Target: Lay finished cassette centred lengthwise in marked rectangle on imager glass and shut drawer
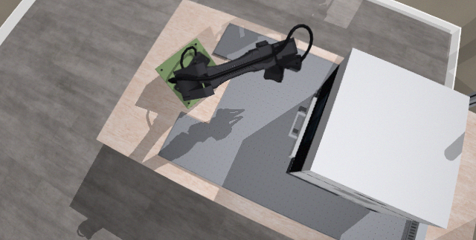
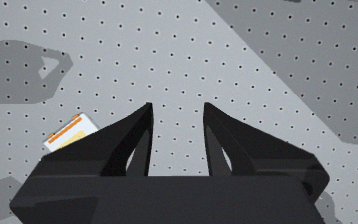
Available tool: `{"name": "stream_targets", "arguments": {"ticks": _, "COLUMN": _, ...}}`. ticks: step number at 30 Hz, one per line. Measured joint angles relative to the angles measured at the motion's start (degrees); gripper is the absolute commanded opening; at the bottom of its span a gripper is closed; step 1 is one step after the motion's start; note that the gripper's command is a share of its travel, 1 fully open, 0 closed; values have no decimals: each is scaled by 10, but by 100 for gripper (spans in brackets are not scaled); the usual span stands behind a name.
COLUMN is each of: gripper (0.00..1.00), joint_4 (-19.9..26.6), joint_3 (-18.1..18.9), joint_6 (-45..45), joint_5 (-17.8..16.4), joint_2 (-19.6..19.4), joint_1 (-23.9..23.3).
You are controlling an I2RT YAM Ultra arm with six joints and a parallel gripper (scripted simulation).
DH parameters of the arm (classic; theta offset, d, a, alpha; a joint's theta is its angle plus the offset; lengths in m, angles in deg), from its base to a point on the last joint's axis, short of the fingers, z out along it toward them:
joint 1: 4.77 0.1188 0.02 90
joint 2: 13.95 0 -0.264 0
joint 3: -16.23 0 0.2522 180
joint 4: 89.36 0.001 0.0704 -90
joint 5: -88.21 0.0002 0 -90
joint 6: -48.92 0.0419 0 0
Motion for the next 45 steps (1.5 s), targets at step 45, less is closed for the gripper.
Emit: {"name": "stream_targets", "arguments": {"ticks": 45, "gripper": 35, "joint_4": 265, "joint_3": -24, "joint_6": 38, "joint_5": -156, "joint_2": 134, "joint_1": -188}}
